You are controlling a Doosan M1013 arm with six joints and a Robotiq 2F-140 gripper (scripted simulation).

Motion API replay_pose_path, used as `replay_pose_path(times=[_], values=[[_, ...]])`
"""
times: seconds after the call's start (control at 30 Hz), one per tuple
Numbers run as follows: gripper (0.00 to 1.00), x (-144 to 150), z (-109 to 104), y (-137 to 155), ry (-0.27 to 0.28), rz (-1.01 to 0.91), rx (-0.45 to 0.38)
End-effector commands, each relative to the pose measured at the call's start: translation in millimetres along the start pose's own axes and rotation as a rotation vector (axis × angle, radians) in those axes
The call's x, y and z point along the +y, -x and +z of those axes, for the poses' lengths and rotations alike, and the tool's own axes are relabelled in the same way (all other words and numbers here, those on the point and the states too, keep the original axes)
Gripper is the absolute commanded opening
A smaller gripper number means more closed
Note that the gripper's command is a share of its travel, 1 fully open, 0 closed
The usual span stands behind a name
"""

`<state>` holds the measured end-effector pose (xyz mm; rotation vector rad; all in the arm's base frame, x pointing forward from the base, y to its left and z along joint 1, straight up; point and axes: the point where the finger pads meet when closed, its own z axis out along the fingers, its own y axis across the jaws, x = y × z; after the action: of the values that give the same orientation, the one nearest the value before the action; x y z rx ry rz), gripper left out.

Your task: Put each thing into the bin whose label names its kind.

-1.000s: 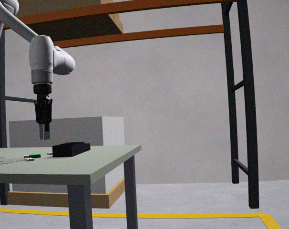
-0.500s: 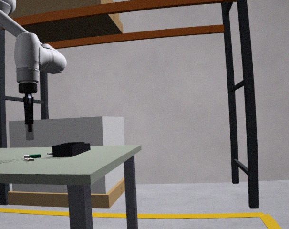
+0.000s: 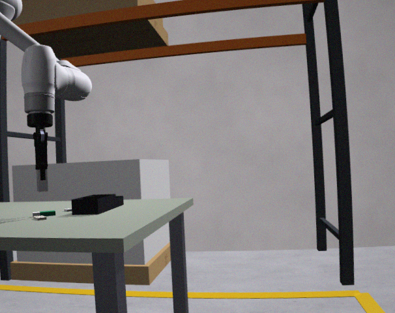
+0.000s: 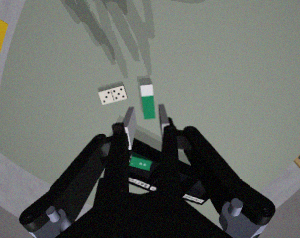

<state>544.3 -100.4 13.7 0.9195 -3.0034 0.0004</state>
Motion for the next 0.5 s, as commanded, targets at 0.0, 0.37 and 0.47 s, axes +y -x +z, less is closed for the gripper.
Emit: replay_pose_path(times=[0.0, 0.37, 0.47], values=[[0.23, 0, 0, 0, 0.000, 0.000, 0.000], [0.23, 0, 16, 1, 0.000, 0.000, 0.000], [0.23, 0, 20, 1, 0.000, 0.000, 0.000]])
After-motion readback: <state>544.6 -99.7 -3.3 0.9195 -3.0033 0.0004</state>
